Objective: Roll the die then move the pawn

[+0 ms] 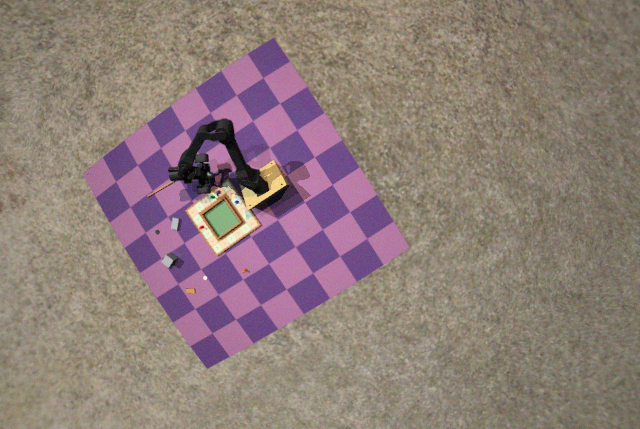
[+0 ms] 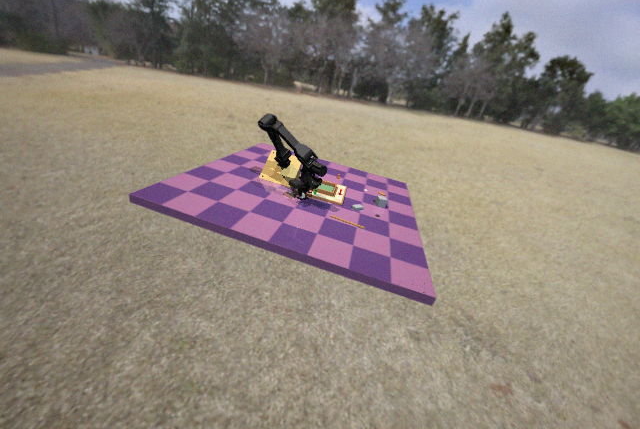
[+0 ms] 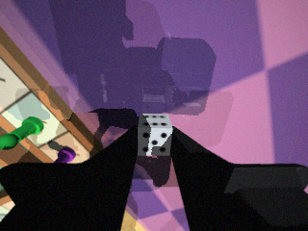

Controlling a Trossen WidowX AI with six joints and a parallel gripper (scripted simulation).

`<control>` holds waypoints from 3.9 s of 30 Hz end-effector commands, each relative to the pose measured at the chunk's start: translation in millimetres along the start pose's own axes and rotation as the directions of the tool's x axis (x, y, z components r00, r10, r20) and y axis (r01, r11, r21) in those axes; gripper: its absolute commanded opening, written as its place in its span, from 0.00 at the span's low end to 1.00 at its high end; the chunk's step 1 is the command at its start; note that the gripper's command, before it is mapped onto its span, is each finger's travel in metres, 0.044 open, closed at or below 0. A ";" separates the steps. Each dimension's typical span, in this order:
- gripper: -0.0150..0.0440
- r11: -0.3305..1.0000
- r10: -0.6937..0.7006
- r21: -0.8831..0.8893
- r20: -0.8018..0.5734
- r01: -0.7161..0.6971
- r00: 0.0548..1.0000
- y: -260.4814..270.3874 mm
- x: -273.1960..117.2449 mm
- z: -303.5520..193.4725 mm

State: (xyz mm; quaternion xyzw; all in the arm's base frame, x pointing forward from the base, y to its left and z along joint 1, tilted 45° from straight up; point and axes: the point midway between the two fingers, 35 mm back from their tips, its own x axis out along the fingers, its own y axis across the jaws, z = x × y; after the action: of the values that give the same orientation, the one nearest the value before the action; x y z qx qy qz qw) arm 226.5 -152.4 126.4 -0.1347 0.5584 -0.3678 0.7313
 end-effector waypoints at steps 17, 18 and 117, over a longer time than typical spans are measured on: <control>0.25 1.000 -0.008 0.005 0.007 0.008 1.000 0.1 -98.4 -2.8; 0.25 1.000 -0.010 0.004 0.009 0.010 1.000 -0.7 -102.3 -3.6; 0.25 -0.473 0.644 -0.881 -0.349 -0.004 0.680 222.6 -47.5 -52.3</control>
State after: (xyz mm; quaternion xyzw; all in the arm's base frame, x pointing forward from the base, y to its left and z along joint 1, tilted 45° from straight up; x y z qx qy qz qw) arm 260.8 45.3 6.8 -0.5327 0.4852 0.5251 0.4528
